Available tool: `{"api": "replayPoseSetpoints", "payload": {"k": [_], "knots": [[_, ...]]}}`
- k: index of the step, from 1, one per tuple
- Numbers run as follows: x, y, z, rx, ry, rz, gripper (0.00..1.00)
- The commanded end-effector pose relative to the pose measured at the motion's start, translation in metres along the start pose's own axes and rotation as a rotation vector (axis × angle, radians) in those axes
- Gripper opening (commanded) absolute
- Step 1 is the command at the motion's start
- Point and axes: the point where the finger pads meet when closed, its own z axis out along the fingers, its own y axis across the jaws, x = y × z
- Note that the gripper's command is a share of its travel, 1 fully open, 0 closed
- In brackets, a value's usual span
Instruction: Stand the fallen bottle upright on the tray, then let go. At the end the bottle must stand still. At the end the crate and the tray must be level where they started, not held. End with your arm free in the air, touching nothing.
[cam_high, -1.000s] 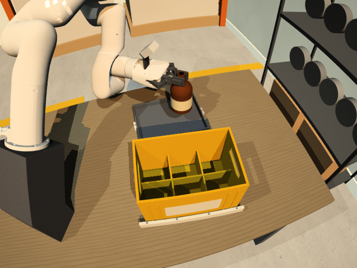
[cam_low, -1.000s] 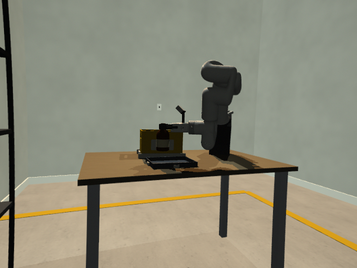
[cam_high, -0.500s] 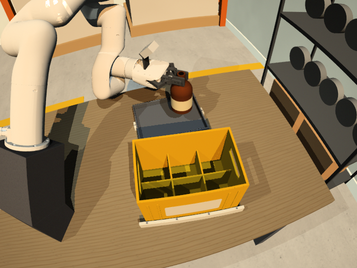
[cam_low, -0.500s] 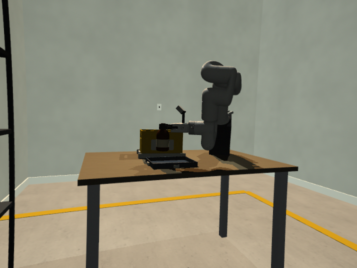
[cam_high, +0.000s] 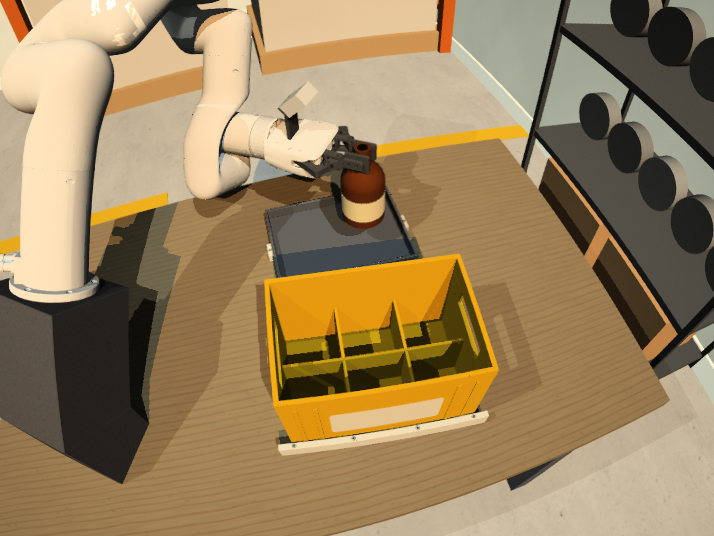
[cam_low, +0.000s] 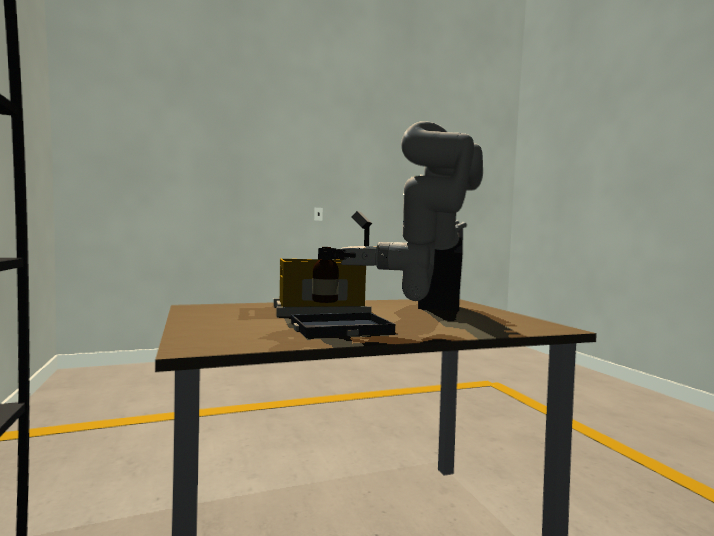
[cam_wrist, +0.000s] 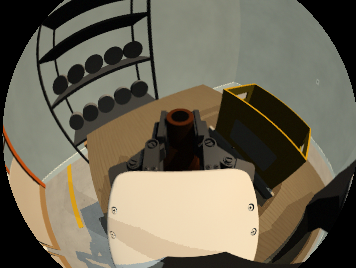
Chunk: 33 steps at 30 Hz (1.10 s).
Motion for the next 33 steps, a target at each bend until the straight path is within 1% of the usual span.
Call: {"api": "replayPoseSetpoints", "payload": {"k": [1, 19, 33], "knots": [[0.0, 0.0, 0.0, 0.0, 0.001, 0.001, 0.0], [-0.008, 0.0, 0.0, 0.0, 0.001, 0.001, 0.0], [-0.022, 0.0, 0.0, 0.0, 0.001, 0.001, 0.0]]}}
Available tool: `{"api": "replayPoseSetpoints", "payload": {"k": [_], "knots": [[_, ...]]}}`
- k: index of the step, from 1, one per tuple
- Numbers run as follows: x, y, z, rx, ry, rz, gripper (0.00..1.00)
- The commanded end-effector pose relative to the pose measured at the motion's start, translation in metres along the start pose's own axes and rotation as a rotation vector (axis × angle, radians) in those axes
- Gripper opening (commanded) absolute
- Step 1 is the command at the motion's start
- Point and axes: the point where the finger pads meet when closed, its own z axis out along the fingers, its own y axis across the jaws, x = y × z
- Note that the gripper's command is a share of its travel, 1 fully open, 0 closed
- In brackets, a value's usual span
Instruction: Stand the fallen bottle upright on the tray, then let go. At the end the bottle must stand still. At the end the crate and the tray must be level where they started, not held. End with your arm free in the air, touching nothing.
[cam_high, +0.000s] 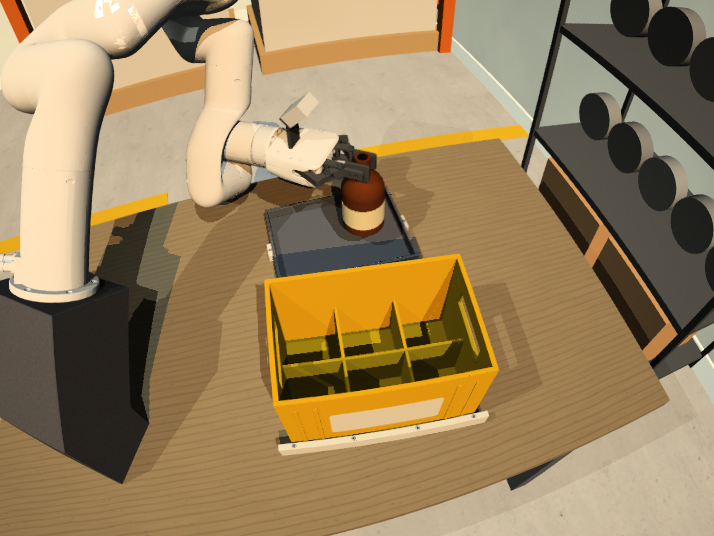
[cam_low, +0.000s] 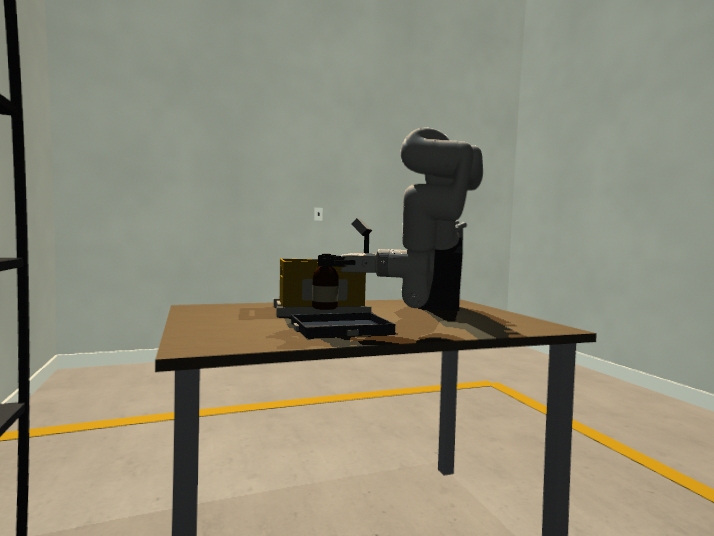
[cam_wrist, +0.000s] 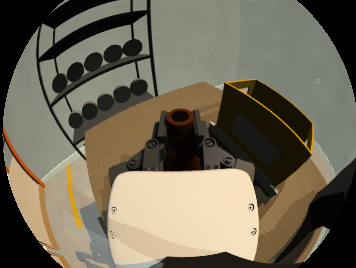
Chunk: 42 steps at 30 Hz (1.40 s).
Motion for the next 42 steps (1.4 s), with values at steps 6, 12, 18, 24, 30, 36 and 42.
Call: {"api": "replayPoseSetpoints", "payload": {"k": [6, 12, 18, 24, 30, 36, 42], "knots": [[-0.008, 0.0, 0.0, 0.0, 0.001, 0.001, 0.0], [-0.015, 0.0, 0.0, 0.0, 0.001, 0.001, 0.0], [-0.023, 0.0, 0.0, 0.0, 0.001, 0.001, 0.0], [-0.027, 0.0, 0.0, 0.0, 0.001, 0.001, 0.0], [-0.033, 0.0, 0.0, 0.0, 0.001, 0.001, 0.0], [-0.038, 0.0, 0.0, 0.0, 0.001, 0.001, 0.0], [-0.042, 0.0, 0.0, 0.0, 0.001, 0.001, 0.0]]}}
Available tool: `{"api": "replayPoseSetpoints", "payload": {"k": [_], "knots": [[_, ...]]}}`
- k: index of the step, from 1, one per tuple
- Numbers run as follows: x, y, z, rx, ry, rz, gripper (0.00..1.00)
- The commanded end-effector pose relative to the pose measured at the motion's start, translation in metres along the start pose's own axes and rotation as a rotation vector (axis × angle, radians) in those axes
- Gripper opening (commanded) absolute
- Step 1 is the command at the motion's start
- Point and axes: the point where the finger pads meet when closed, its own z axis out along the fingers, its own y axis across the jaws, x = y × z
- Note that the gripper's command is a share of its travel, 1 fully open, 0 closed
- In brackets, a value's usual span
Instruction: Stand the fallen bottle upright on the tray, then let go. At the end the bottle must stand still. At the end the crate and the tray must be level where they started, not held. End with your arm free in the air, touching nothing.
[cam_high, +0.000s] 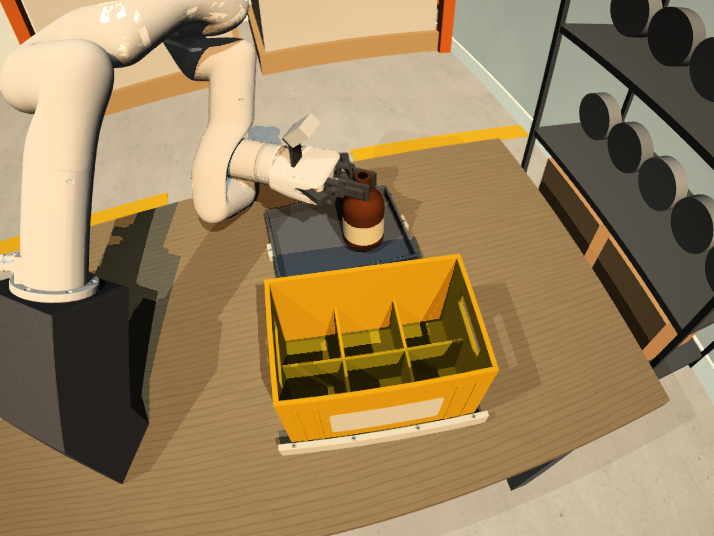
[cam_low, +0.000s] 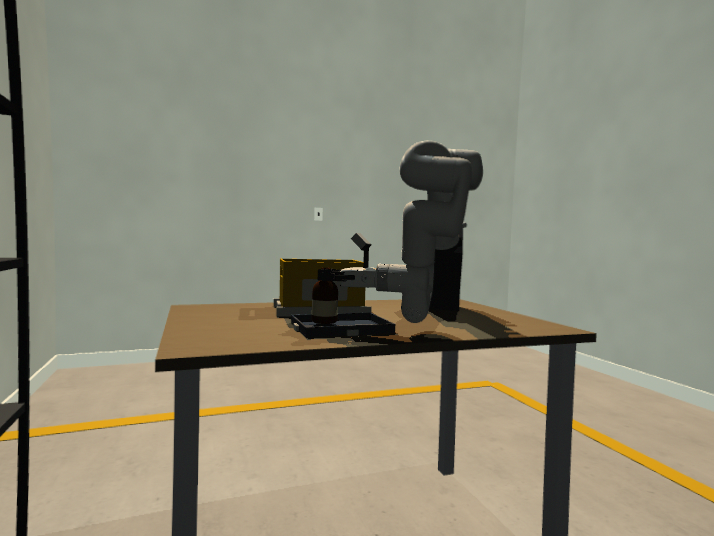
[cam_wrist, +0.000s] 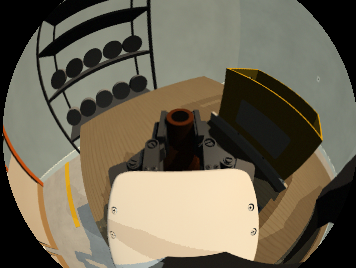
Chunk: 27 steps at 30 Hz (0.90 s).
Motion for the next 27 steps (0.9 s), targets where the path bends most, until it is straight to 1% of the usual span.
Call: {"api": "replayPoseSetpoints", "payload": {"k": [1, 27], "knots": [[-0.002, -0.0003, 0.0, 0.0, 0.001, 0.001, 0.0], [-0.008, -0.0003, 0.0, 0.0, 0.001, 0.001, 0.0]]}}
